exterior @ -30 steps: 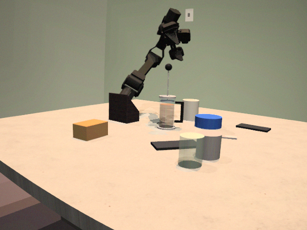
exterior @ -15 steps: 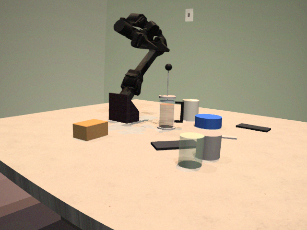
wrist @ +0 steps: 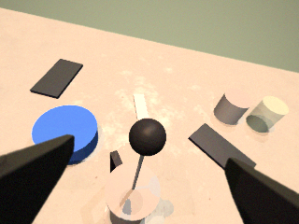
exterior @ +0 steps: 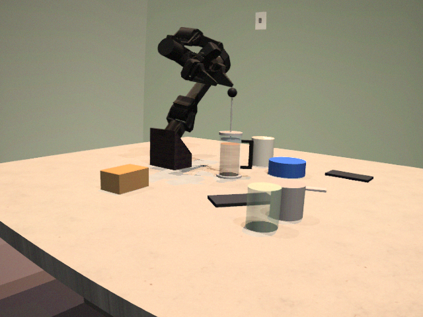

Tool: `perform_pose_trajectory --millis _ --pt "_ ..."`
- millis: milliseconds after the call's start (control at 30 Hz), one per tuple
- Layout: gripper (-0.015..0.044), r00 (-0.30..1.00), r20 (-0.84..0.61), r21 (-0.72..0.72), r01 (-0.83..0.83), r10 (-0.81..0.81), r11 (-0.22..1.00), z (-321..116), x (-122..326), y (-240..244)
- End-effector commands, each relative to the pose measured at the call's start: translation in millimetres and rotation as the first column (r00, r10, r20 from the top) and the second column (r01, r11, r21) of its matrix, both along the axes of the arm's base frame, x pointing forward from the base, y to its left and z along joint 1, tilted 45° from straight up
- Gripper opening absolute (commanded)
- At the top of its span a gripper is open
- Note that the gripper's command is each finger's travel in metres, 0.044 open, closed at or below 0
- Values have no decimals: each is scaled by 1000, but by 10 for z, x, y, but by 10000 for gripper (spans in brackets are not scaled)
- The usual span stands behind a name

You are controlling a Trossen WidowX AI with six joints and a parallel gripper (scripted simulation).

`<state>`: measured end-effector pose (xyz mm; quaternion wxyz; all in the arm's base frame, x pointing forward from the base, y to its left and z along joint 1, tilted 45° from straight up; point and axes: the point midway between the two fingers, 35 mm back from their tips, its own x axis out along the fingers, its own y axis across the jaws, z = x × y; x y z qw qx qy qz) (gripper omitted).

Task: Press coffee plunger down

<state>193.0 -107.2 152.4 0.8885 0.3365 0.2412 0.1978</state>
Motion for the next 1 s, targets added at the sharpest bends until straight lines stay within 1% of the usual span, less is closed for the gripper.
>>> perform_pose_trajectory --millis 0,700,967 --pt "440 1000 -9 3 -2 2 1000 -40 37 46" --pt "440 1000 0 8 -2 2 1000 -101 291 209" --pt "230 1000 0 8 -2 2 1000 -101 291 209"
